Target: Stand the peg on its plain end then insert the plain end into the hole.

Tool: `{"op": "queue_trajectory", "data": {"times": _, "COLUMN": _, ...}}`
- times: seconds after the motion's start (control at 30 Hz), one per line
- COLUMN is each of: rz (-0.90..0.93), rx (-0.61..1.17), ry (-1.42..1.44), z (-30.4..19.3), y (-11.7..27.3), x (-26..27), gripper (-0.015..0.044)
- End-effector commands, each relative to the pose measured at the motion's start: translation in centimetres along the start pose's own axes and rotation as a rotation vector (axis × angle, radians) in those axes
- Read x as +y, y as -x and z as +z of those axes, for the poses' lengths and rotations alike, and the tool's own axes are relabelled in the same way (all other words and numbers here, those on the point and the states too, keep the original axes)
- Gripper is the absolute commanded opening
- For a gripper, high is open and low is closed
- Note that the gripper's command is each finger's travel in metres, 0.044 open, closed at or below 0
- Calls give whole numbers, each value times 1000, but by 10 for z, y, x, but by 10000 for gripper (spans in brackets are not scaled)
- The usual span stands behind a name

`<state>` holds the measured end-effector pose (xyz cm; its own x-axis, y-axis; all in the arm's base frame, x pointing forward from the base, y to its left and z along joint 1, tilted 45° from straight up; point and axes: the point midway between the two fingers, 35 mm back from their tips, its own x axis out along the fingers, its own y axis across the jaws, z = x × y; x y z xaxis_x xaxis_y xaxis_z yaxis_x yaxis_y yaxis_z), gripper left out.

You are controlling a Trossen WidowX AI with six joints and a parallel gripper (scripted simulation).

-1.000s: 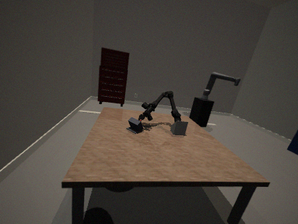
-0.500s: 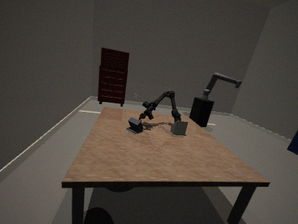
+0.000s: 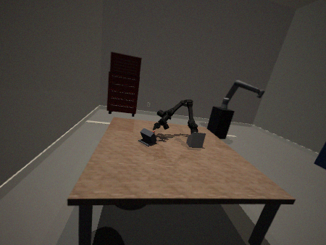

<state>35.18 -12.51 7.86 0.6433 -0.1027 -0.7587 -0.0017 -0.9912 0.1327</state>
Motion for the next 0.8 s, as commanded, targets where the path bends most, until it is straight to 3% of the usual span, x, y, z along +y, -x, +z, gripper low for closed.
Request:
{"op": "queue_trajectory", "data": {"times": 0.0, "rz": -4, "rx": 2, "ry": 3, "z": 0, "y": 5, "x": 0, "gripper": 440}}
{"op": "queue_trajectory", "data": {"times": 0.77, "rz": -4, "rx": 3, "ry": 2, "z": -1, "y": 32, "x": 1, "gripper": 440}}
